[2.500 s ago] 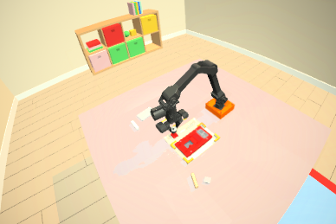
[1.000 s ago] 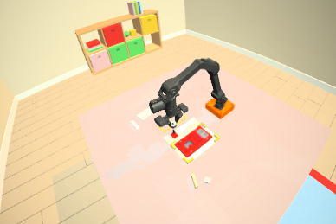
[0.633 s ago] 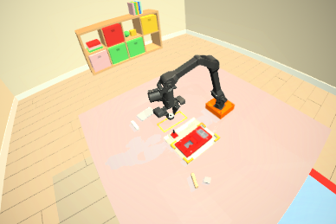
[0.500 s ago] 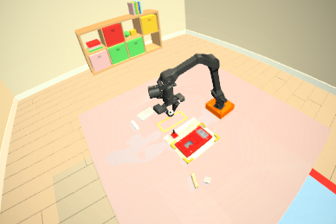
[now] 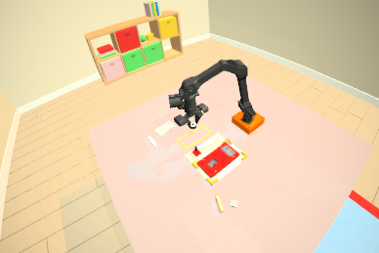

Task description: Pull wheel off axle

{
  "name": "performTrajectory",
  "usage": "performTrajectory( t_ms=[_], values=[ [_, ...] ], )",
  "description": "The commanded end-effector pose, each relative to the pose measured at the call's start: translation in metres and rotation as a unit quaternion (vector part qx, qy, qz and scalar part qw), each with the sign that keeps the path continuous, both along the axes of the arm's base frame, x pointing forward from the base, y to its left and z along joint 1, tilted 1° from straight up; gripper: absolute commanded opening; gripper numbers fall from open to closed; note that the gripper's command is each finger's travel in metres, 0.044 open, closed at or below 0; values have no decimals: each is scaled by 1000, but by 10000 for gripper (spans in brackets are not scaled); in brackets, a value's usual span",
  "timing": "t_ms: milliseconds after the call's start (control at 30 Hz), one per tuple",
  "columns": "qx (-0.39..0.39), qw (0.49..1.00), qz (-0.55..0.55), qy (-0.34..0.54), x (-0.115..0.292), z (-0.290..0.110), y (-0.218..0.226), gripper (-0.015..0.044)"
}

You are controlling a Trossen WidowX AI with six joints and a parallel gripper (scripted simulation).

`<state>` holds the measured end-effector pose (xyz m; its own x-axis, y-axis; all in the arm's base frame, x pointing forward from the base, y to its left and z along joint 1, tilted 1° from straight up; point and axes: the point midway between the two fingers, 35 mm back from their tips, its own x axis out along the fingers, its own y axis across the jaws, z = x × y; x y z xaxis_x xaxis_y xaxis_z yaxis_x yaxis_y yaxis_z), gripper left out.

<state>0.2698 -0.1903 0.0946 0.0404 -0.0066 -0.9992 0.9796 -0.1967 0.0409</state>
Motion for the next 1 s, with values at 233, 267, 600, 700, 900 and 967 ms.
performTrajectory(
  t_ms=[233,267,600,700,900,967],
  values=[
    [1,1000,2,0,4,-48,-2,0],
    [1,1000,2,0,4,-54,-2,0],
    [3,1000,2,4,2,-85,0,26],
    [3,1000,2,4,2,-85,0,105],
    [3,1000,2,4,2,-85,0,263],
    [2,1000,2,3,2,-77,0,300]
  ],
)
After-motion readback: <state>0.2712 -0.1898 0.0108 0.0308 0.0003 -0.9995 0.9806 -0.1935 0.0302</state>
